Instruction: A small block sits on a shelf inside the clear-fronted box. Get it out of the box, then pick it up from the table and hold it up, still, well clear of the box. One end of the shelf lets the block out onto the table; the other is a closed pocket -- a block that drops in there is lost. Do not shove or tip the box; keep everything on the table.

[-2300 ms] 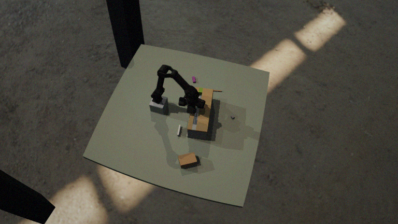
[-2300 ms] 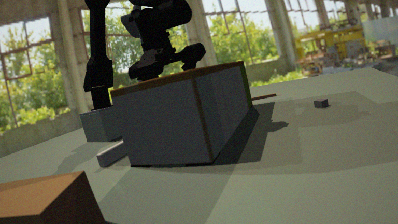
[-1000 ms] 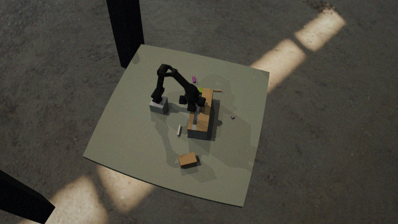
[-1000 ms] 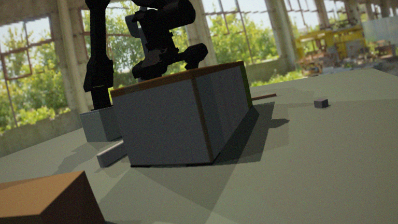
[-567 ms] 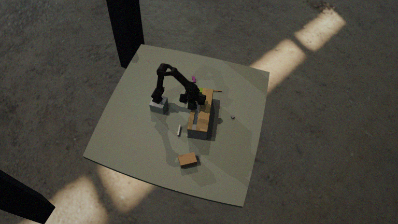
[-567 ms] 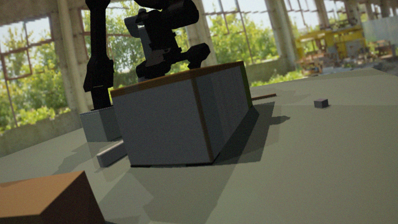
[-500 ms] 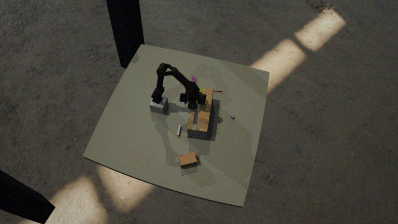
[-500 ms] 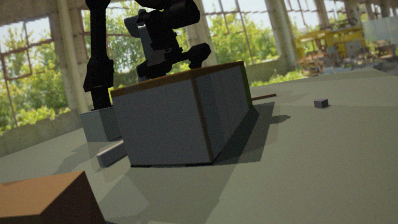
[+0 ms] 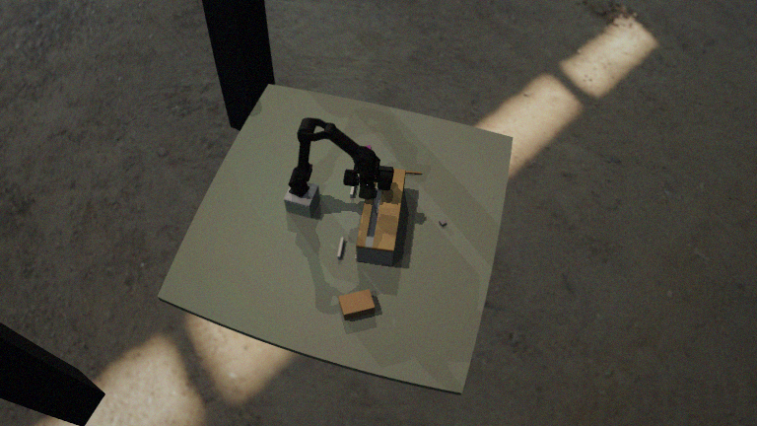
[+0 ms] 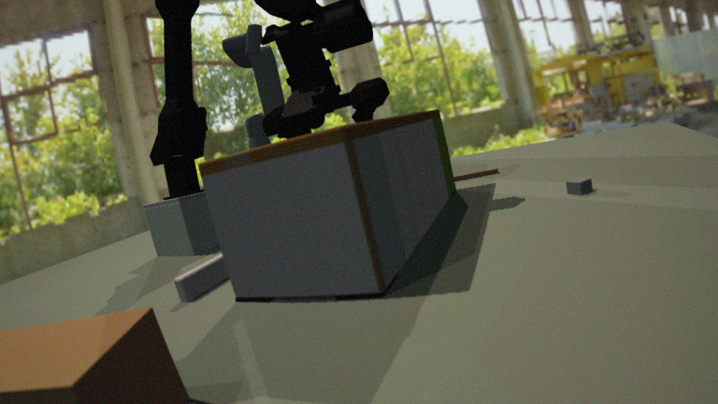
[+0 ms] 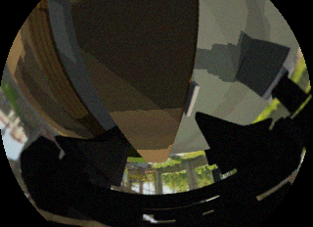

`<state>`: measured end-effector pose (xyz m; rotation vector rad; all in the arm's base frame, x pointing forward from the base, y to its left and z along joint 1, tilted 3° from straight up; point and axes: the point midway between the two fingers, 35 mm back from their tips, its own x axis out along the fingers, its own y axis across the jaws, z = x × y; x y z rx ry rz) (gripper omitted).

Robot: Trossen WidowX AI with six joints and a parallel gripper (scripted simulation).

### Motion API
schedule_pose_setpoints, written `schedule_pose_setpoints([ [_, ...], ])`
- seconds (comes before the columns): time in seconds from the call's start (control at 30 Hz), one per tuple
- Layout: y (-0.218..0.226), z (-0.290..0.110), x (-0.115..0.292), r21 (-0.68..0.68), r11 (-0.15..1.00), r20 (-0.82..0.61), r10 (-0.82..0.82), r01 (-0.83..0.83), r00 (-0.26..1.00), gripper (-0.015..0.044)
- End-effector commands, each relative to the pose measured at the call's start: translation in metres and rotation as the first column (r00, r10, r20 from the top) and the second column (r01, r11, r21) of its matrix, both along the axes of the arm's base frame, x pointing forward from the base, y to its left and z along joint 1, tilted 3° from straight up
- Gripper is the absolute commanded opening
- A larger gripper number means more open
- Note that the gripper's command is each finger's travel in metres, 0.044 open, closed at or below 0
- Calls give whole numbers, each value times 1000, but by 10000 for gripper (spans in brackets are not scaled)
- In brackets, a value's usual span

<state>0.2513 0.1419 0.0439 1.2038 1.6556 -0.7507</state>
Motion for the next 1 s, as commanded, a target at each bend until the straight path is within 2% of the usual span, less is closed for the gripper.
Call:
schedule_pose_setpoints([
  [0.0,8,-1,-4,1,1000,-7,-4,4,1000,400],
  [0.13,8,7,-3,1,1000,-6,-3,3,1000,400],
  [0.33,2,61,-3,-1,1000,-3,3,-3,1000,400],
  [0.53,3,59,-1,3,1000,9,-3,3,1000,400],
  [0.63,-6,71,5,62,998,74,-27,22,997,321],
  [0.7,-4,71,2,42,989,159,136,-144,978,285],
  [0.8,-2,70,-2,-16,924,271,372,-382,888,285],
  [0.87,-1,70,-5,-69,848,332,516,-525,790,285],
  [0.97,2,70,-10,-186,655,404,730,-732,551,285],
])
